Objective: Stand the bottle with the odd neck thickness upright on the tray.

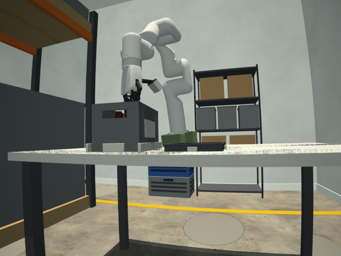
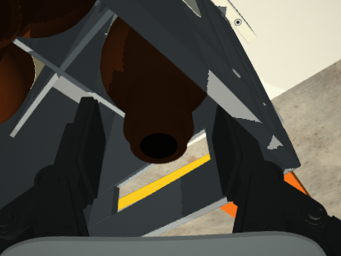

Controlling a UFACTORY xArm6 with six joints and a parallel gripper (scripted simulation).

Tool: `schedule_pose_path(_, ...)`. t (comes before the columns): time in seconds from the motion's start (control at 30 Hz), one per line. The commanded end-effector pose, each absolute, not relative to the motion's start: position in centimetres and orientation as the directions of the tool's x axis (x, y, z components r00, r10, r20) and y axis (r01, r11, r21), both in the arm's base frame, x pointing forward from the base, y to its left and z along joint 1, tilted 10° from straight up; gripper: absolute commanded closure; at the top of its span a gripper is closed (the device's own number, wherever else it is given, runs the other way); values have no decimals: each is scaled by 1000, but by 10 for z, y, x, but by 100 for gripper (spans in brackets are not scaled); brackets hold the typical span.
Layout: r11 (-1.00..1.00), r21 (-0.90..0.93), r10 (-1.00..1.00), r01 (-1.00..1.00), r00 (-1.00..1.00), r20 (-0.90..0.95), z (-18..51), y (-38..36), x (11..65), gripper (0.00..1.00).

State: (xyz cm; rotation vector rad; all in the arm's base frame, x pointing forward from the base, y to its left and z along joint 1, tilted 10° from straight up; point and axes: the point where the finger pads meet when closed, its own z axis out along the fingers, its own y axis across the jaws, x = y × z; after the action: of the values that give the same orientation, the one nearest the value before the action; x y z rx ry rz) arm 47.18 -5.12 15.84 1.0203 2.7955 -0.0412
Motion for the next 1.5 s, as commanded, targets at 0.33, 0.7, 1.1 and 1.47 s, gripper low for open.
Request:
schedule_pose_path(0.33, 766, 33, 637, 642, -752, -168, 191, -49, 468, 35)
schedule_pose_path(0.7, 766, 33, 637, 642, -752, -168, 220, -46, 464, 35)
schedule_pose_path(1.1, 766, 33, 637, 642, -752, -168, 239, -45, 461, 35)
schedule_pose_path(1.47, 766, 33, 637, 642, -752, -168, 240, -44, 461, 100)
